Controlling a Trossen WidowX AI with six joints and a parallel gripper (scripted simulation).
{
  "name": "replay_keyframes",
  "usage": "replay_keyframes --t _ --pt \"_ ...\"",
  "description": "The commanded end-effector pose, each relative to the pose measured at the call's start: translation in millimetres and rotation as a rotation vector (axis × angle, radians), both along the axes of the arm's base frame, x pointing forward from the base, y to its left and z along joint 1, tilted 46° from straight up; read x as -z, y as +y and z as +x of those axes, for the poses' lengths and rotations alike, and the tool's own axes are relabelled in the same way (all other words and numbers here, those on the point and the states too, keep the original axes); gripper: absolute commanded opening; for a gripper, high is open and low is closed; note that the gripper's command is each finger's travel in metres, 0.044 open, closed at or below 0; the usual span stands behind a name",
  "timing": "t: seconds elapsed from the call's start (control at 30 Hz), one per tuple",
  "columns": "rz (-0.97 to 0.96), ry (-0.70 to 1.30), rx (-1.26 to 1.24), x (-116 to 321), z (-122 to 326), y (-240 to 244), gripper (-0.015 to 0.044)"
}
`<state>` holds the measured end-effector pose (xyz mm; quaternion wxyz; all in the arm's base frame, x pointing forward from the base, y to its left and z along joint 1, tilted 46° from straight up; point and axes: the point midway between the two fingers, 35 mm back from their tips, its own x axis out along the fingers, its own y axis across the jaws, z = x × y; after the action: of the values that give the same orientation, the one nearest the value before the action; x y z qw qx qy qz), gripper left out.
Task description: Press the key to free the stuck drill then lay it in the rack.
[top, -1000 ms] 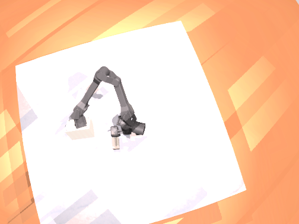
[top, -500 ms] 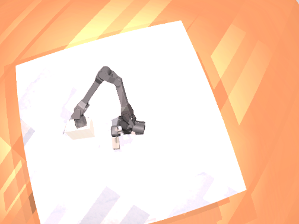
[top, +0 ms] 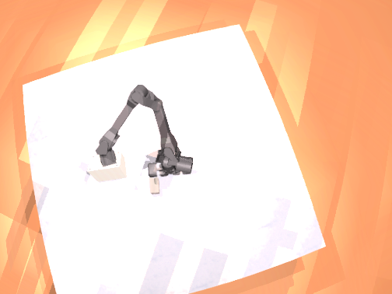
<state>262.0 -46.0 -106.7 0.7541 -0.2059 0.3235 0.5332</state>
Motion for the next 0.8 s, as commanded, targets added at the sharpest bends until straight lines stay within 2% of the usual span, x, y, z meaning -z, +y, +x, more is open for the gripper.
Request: replay_keyframes --t 0.0,0.07,0.77 --pt "-0.001 -0.001 -0.001 0 0 0 0.0013" --pt "-0.001 -0.001 -0.001 0 0 0 0.0000" --pt "0.007 0.003 0.004 13 -6 -15 0.0000"
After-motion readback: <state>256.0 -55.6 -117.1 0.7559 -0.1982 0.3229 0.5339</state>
